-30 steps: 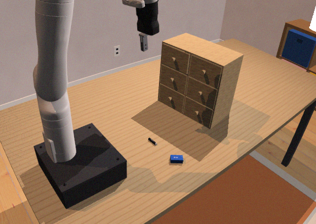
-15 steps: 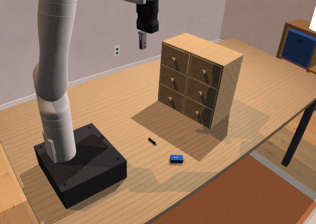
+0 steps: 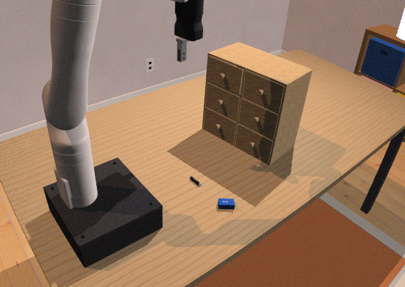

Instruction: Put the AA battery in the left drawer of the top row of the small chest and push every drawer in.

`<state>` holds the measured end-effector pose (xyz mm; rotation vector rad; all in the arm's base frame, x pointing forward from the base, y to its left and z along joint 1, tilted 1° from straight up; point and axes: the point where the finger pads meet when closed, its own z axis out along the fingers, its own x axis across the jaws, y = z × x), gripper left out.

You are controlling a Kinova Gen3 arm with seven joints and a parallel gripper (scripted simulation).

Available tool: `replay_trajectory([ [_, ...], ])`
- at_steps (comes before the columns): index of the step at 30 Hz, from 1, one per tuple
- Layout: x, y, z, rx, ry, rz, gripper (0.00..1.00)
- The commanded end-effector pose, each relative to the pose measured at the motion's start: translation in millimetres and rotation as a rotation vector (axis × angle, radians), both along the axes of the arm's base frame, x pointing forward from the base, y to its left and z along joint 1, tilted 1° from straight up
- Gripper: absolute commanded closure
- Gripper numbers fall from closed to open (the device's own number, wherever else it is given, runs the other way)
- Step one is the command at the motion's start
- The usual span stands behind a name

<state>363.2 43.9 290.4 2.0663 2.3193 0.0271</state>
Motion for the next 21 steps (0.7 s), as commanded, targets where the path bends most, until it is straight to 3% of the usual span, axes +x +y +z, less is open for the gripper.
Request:
replay_trajectory([
  [1, 0.1, -1.4, 0.4, -0.005, 0.009, -0.003, 1.0],
  [21, -2.0, -1.6, 3.4, -0.008, 0.032, -0.003, 1.0],
])
